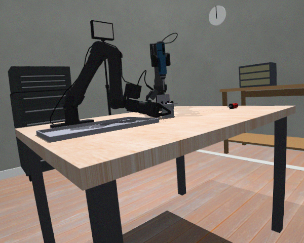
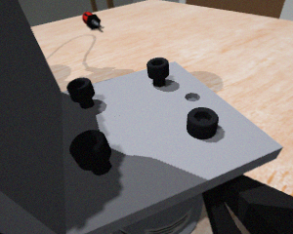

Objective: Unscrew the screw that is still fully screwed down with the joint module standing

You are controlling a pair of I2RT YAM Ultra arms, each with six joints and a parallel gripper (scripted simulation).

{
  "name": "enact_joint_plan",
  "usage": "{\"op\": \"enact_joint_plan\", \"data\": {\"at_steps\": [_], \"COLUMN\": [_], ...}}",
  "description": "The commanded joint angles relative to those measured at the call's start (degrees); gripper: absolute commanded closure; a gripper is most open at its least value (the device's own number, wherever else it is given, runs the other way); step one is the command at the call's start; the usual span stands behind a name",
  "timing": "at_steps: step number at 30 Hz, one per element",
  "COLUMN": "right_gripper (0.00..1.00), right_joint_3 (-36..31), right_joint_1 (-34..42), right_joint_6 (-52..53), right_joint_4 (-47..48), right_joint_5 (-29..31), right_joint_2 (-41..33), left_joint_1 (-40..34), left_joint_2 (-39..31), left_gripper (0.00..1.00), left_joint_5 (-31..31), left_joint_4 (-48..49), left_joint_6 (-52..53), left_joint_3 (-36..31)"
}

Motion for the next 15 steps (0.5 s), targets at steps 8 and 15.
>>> {"op": "enact_joint_plan", "data": {"at_steps": [8,15], "right_gripper": [0.41,0.41], "right_joint_3": [0.4,0.4], "right_joint_1": [0.1,0.1], "right_joint_6": [0.2,0.2], "right_joint_4": [-0.6,-0.6], "right_joint_5": [0.3,0.3], "right_joint_2": [-0.3,-0.3], "left_joint_1": [0.6,0.6], "left_joint_2": [-0.3,-0.1], "left_gripper": [0.58,0.58], "left_joint_5": [0.1,0.1], "left_joint_4": [7.4,7.9], "left_joint_6": [0.6,0.5], "left_joint_3": [2.4,2.4]}}
